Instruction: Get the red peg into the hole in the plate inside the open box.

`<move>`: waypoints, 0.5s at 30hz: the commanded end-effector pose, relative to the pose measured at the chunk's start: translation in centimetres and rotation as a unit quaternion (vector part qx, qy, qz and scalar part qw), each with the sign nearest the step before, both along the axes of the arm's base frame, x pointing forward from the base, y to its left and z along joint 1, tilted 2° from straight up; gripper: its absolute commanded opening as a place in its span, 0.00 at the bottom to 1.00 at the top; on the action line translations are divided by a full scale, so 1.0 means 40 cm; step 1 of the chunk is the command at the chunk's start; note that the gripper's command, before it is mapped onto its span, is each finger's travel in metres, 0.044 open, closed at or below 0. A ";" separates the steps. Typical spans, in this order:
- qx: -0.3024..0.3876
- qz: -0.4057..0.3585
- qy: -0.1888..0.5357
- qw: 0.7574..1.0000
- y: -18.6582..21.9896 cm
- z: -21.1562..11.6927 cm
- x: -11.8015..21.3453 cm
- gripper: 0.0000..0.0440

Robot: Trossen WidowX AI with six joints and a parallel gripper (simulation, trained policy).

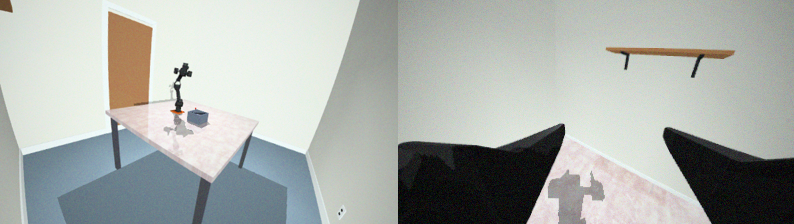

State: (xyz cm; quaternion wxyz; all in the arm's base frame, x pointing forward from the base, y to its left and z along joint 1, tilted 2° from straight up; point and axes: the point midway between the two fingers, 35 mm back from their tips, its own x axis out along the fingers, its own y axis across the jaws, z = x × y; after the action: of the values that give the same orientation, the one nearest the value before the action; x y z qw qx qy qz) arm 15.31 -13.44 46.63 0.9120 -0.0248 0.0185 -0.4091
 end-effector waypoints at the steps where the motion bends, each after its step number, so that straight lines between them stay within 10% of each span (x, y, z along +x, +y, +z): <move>1: 0.040 0.032 0.021 0.998 0.018 -0.060 0.044 1.00; 15: 0.225 0.138 0.115 0.958 0.162 -0.312 0.163 1.00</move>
State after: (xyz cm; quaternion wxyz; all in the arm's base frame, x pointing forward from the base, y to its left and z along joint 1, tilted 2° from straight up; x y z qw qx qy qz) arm 21.33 -8.04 35.83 0.9372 0.1135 0.1826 -0.2747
